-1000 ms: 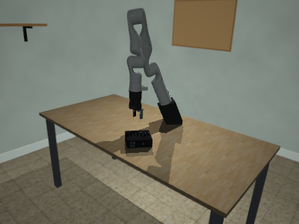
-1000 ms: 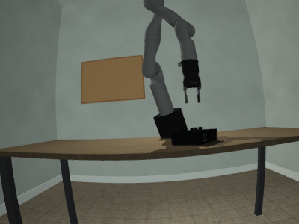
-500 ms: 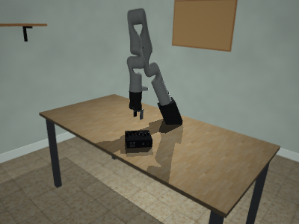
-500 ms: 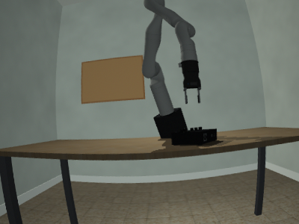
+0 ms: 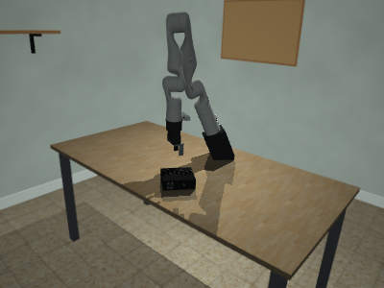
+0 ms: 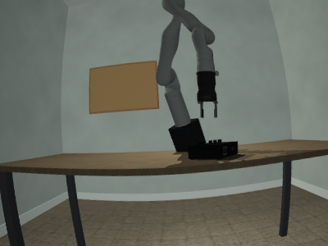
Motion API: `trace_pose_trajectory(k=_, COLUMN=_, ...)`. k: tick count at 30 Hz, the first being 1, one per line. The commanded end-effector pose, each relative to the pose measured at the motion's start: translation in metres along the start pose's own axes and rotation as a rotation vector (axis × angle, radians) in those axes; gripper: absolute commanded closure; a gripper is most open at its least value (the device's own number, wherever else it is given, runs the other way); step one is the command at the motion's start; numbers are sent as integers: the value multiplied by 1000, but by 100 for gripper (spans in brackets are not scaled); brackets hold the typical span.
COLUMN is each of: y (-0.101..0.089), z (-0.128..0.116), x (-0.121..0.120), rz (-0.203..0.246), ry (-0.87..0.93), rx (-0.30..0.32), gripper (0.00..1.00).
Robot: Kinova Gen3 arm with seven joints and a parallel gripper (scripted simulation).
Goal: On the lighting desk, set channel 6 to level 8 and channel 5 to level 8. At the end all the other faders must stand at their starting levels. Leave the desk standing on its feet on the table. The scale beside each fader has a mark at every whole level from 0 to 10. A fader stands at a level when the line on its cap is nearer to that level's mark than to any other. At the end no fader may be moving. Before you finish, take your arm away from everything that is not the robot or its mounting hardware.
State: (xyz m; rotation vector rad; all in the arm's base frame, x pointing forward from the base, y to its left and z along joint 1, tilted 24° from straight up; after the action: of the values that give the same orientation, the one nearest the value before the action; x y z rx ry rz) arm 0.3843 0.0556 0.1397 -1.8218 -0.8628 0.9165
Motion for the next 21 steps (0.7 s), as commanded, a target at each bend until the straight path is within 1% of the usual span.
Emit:
trace_pose_trajectory(k=1, y=6, z=8, x=-4, rz=31, ry=74, rx=14, gripper=0)
trace_pose_trajectory(k=2, y=6, z=8, x=-4, rz=31, ry=74, rx=14, gripper=0)
trace_pose_trajectory(k=3, y=8, z=10, x=-5, rz=39, ry=112, rx=18, gripper=0)
trace_pose_trajectory(k=11, y=24, z=20, x=-17, rz=119, ry=455, rx=36, gripper=0)
trace_pose_trajectory(k=17, y=36, z=25, x=-28, rz=186, ry=742, rx=26, gripper=0)
trace_pose_trajectory(k=19, y=36, z=25, x=-28, rz=186, ry=742, rx=26, gripper=0)
trace_pose_trajectory(k=21, y=39, z=26, x=-32, rz=207, ry=838, rx=18, gripper=0)
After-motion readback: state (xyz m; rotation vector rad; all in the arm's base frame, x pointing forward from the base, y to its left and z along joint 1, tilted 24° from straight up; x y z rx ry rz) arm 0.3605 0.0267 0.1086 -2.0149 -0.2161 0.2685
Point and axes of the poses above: the point where the finger pads meet when closed, its own y axis out along the fingers, its own x axis across the jaws, z = x × y, the point moved 3 cm from there along -y, back along the fingers, and after that the axes turned 4 degrees about -y, right-handed, at the moved point
